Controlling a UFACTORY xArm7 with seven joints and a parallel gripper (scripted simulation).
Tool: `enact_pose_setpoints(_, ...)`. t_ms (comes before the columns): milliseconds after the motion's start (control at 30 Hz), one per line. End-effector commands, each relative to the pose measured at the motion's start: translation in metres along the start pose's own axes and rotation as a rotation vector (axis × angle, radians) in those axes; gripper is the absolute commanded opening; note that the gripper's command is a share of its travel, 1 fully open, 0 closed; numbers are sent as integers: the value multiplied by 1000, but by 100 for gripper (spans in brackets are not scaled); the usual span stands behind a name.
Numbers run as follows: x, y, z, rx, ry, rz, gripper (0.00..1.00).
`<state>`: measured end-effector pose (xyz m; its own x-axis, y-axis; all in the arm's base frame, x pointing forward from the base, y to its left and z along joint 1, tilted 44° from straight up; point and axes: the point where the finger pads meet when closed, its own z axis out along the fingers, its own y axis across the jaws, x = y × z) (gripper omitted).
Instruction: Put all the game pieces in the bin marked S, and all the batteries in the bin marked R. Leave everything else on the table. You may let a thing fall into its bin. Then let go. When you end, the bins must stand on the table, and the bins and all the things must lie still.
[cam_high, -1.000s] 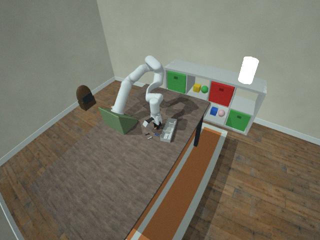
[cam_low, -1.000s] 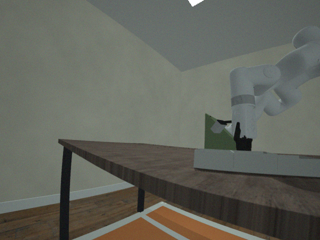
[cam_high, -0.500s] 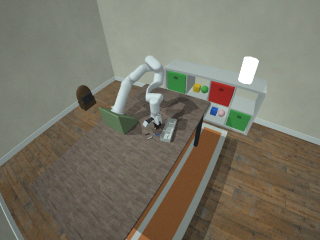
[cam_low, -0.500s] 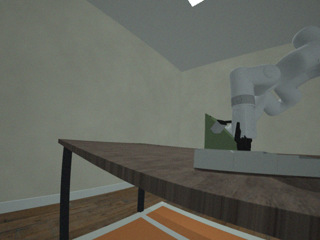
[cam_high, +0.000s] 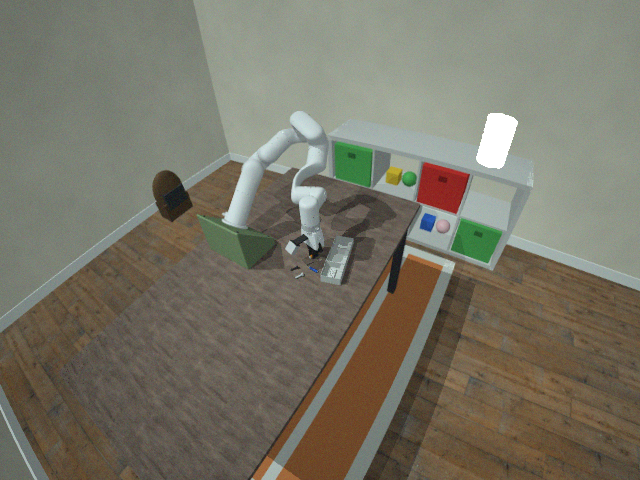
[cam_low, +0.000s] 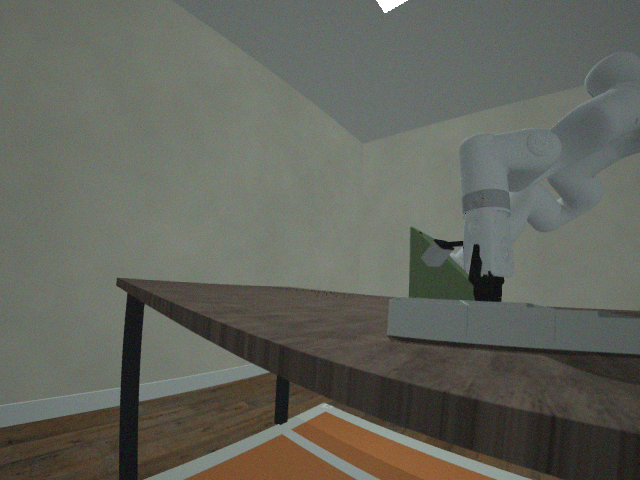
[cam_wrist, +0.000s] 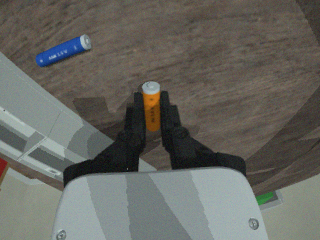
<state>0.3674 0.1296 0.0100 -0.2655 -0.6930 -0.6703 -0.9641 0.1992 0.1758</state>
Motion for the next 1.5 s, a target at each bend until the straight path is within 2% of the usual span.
enact_pose_setpoints(0, 0, -1, -1, 4, 0, 1, 0)
enact_pose_setpoints(233, 0, -1, -1, 4, 0, 1, 0)
enact_pose_setpoints(700, 0, -1, -48, 4, 0, 0, 0)
enact_pose_setpoints(767, 0, -1, -48, 4, 0, 0, 0)
enact_pose_setpoints(900, 0, -1, -61, 4, -1, 0, 0)
enact_pose_setpoints(1400, 0, -1, -61, 4, 0, 0, 0)
enact_pose_setpoints(1467, -6, -12, -61, 4, 0, 0, 0)
